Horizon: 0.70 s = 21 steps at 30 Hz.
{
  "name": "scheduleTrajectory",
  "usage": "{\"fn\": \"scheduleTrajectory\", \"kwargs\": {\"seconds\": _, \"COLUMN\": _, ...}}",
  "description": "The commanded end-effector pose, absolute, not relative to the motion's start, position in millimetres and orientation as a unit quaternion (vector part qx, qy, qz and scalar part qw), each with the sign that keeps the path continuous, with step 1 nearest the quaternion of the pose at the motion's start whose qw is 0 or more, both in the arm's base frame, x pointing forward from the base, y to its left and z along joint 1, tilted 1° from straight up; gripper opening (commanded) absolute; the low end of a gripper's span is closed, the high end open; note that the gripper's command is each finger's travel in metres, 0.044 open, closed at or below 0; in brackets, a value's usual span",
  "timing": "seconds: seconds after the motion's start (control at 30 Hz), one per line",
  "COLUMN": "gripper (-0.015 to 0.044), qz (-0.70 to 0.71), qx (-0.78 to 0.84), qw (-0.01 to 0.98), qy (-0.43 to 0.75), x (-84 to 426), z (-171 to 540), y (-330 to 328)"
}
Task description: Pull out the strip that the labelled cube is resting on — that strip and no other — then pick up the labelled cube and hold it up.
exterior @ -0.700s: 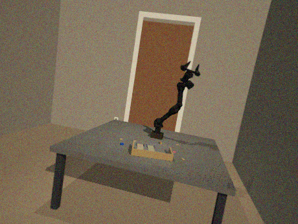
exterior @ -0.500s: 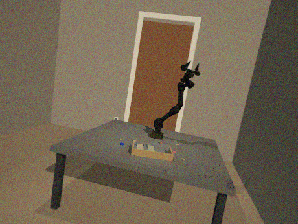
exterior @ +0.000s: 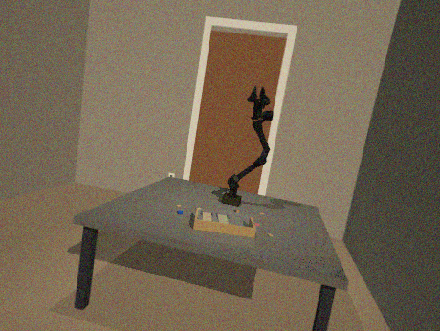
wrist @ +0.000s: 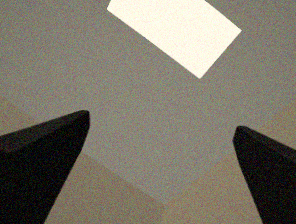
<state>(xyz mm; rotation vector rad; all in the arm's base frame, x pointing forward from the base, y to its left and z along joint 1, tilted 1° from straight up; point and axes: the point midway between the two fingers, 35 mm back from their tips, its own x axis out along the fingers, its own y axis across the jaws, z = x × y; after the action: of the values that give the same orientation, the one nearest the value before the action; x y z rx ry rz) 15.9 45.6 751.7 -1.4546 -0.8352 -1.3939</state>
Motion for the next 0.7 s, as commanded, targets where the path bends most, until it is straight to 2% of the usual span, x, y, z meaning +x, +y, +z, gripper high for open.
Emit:
{"fn": "scheduleTrajectory", "kwargs": {"seconds": 0.0, "gripper": 0.0400, "qz": -0.548, "qx": -0.520, "qw": 0.559, "qy": -0.341, "x": 19.9, "z": 735.9, "y": -13.0}}
{"fn": "scheduleTrajectory", "kwargs": {"seconds": 0.27, "gripper": 0.0400, "qz": -0.485, "qx": -0.383, "qw": 0.722, "qy": -0.311, "x": 68.0, "z": 684.2, "y": -105.4}}
{"fn": "scheduleTrajectory", "kwargs": {"seconds": 0.67, "gripper": 0.0400, "qz": -0.338, "qx": -0.227, "qw": 0.890, "qy": -0.205, "x": 189.5, "z": 572.0, "y": -155.6}}
